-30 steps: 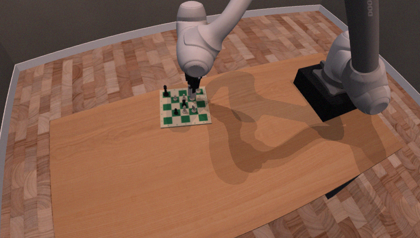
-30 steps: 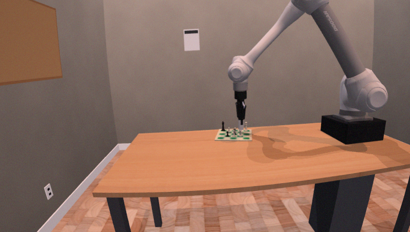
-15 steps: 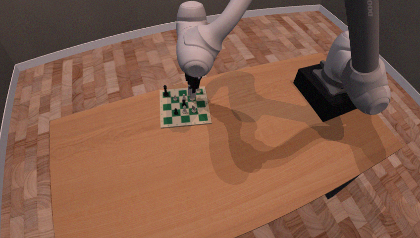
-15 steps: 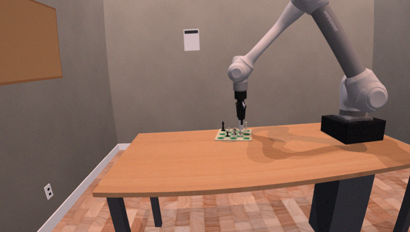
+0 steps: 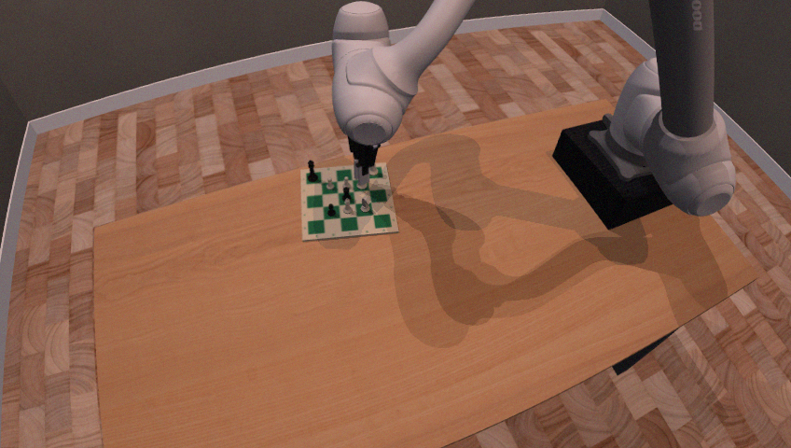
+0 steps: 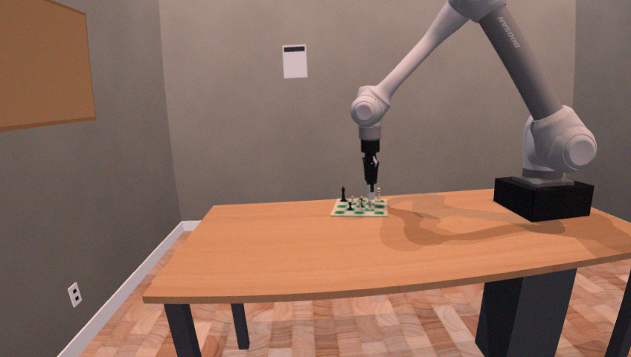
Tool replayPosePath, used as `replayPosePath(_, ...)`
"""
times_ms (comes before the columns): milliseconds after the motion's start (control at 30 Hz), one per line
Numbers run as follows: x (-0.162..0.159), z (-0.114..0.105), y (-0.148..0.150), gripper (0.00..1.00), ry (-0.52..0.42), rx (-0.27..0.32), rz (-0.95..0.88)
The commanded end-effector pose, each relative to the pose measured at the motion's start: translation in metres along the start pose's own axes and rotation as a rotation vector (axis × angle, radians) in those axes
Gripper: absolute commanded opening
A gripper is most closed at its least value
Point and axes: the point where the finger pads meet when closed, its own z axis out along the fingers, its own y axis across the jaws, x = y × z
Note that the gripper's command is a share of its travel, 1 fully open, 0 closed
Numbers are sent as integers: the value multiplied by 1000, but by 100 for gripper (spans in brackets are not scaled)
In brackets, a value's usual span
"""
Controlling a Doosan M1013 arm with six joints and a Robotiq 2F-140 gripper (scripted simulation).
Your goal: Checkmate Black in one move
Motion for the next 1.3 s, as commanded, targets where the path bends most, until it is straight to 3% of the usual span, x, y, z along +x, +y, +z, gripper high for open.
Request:
replayPosePath(0, 0, -5, 0, 0, 0, 0, 0)
replayPosePath(367, 0, -76, 0, 0, 0, 0, 0)
replayPosePath(567, 0, -95, 0, 0, 0, 0, 0)
replayPosePath(1067, 1, -99, 1, 0, 0, 0, -24)
replayPosePath(1267, 8, -99, 17, 0, 0, 0, -383)
